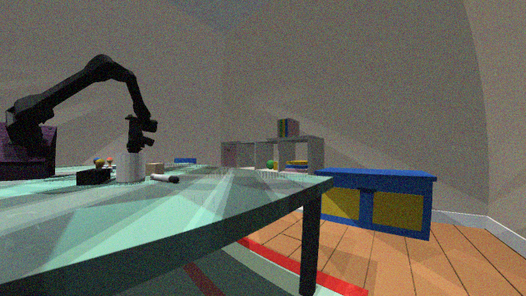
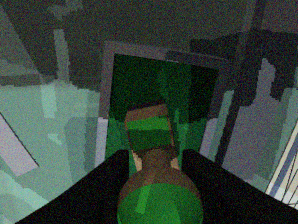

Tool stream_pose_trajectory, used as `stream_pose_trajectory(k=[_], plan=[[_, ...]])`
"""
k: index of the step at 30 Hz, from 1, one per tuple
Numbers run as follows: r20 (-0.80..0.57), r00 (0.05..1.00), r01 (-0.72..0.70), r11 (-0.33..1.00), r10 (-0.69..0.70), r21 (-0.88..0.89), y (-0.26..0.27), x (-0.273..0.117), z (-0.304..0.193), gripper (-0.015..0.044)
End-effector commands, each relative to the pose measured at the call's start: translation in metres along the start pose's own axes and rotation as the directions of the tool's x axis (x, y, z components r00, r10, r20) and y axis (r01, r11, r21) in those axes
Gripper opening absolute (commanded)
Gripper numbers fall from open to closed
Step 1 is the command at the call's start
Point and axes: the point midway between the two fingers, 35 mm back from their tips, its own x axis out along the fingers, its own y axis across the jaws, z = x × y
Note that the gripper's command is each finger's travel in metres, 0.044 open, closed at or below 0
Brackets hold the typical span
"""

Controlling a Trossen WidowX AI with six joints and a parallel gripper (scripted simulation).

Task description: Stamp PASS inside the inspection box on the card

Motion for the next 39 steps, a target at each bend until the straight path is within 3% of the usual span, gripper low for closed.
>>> stream_pose_trajectory(k=[1,39], plan=[[0.001,1.000,0.003,1.000,-0.003,-0.004,-0.0002,0.0011,-0.0001,0.0000],[0.001,1.000,0.003,1.000,-0.003,-0.004,-0.0003,0.0051,-0.0001,0.0000]])
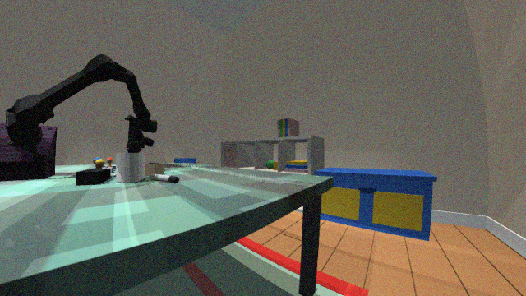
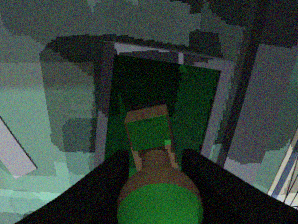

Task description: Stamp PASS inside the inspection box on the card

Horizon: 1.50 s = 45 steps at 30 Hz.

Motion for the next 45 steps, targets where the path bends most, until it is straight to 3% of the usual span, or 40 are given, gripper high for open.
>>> stream_pose_trajectory(k=[1,45], plan=[[0.000,1.000,0.003,1.000,-0.003,-0.001,-0.0007,0.0023,0.0003,0.0000],[0.000,1.000,0.003,1.000,-0.003,-0.001,-0.0006,-0.0009,0.0004,0.0000]])
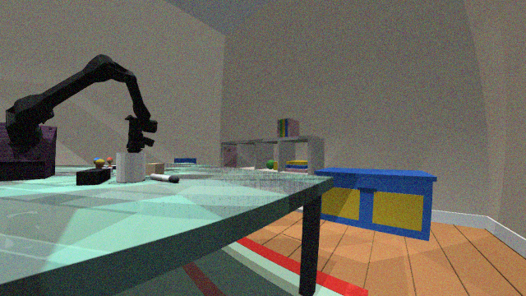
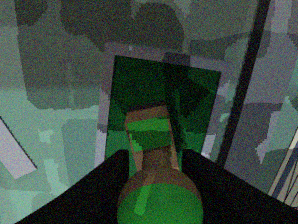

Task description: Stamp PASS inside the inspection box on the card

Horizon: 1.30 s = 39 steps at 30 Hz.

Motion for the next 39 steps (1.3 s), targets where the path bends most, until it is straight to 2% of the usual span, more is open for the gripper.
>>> stream_pose_trajectory(k=[1,17,39], plan=[[-0.002,1.000,0.002,1.000,-0.002,0.002,-0.001,-0.001,0.000,0.0000],[-0.002,1.000,0.001,1.000,-0.001,0.002,0.000,-0.009,0.000,0.0000],[-0.002,1.000,-0.001,1.000,0.001,0.002,0.001,-0.044,0.001,0.0000]])
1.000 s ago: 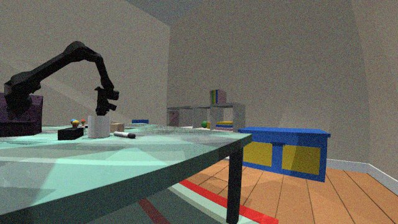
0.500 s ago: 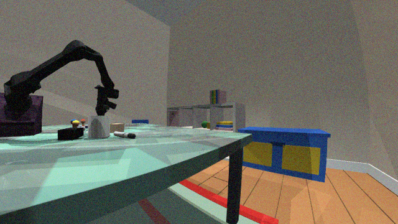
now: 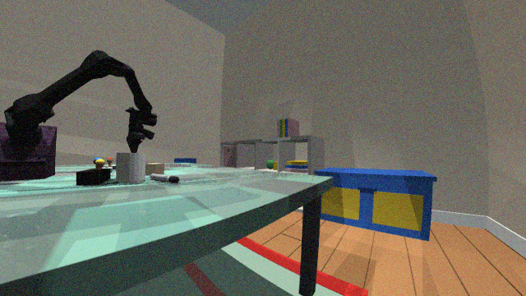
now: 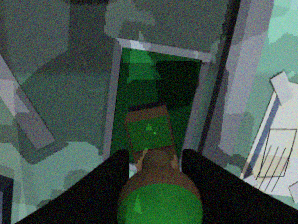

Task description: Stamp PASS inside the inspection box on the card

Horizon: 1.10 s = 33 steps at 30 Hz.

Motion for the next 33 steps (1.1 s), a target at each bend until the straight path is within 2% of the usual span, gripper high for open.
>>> stream_pose_trajectory(k=[1,11,33], plan=[[0.003,1.000,-0.005,1.000,0.005,0.007,0.000,-0.008,0.001,0.0000],[0.003,1.000,-0.005,1.000,0.005,0.013,-0.003,-0.019,0.000,0.0000],[0.003,1.000,-0.001,0.976,0.001,0.216,-0.100,-0.019,-0.037,0.0000]])
